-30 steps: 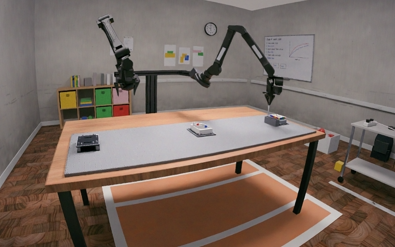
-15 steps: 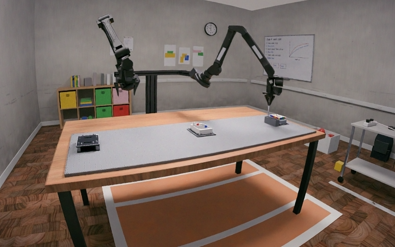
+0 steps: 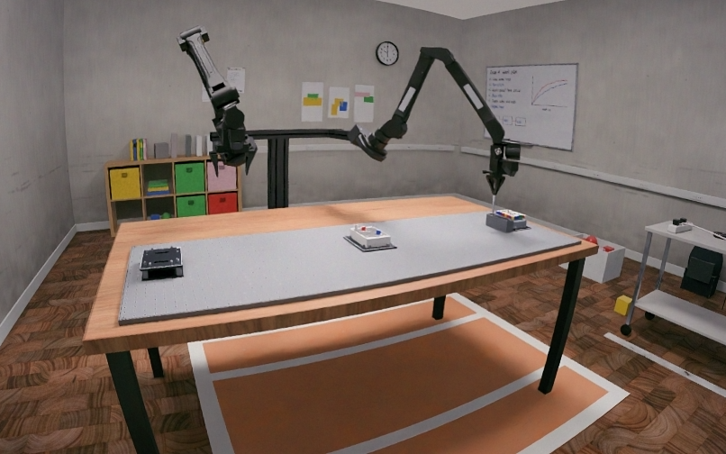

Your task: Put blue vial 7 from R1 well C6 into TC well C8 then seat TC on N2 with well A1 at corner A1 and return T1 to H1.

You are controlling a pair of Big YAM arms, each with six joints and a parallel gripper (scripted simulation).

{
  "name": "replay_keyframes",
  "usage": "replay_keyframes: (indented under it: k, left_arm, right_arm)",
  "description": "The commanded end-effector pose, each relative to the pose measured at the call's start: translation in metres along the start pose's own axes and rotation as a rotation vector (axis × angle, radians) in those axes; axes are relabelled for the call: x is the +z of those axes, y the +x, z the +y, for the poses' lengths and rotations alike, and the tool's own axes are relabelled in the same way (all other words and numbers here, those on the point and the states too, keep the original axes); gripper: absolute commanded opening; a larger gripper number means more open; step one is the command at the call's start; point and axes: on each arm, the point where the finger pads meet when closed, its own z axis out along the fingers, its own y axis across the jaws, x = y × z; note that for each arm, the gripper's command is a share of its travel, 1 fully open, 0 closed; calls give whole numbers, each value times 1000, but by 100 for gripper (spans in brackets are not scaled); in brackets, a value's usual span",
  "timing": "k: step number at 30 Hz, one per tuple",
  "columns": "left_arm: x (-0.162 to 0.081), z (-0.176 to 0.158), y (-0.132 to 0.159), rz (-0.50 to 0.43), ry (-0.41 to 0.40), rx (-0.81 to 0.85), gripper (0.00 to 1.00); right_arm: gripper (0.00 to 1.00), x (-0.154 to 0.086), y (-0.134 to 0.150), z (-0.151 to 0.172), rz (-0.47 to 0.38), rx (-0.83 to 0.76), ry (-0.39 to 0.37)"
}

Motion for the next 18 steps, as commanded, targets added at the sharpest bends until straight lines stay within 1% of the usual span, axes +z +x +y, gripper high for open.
replay_keyframes:
  k: [1,18]
  left_arm:
    - [10,-3,-8,-5,6,3,7]
    - [15,-3,-8,-4,7,3,7]
  right_arm:
    - [100,-5,-10,-3,-22,14,0]
    - [100,-5,-10,-3,-22,14,0]
